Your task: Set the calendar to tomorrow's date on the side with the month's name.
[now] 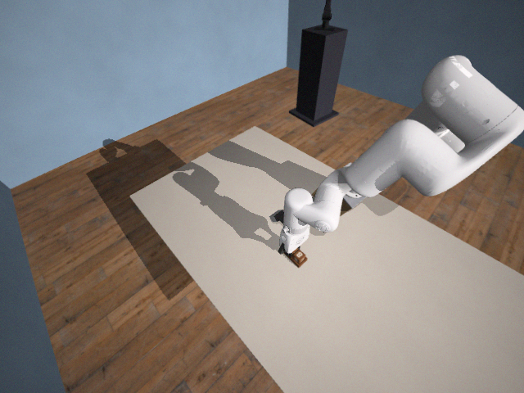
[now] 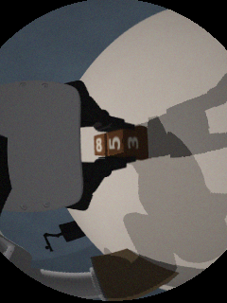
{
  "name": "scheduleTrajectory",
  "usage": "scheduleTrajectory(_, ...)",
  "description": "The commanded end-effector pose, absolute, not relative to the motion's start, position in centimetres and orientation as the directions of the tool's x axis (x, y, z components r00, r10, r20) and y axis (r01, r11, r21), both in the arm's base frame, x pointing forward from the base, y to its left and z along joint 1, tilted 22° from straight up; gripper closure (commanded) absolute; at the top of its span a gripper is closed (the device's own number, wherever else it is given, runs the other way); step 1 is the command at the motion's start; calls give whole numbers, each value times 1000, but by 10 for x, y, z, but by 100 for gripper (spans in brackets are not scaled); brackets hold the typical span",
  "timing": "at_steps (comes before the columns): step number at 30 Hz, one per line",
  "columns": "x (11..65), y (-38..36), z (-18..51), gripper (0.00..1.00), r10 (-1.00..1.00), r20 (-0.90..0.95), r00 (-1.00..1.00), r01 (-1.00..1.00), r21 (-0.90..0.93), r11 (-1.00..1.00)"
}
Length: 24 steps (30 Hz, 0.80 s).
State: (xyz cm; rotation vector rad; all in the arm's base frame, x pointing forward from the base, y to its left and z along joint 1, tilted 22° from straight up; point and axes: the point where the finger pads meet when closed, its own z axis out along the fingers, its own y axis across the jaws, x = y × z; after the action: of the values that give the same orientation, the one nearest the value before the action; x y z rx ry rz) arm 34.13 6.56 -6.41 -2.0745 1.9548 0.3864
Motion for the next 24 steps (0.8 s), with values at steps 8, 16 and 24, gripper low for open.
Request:
scheduleTrajectory(8, 342, 65, -63, 71, -928, -368, 57, -998, -12, -57)
scheduleTrajectory(16, 342, 65, -63, 59, -928, -368, 57, -998, -12, -57)
scheduleTrajectory(24, 342, 65, -63, 51, -928, -368, 57, -998, -12, -57)
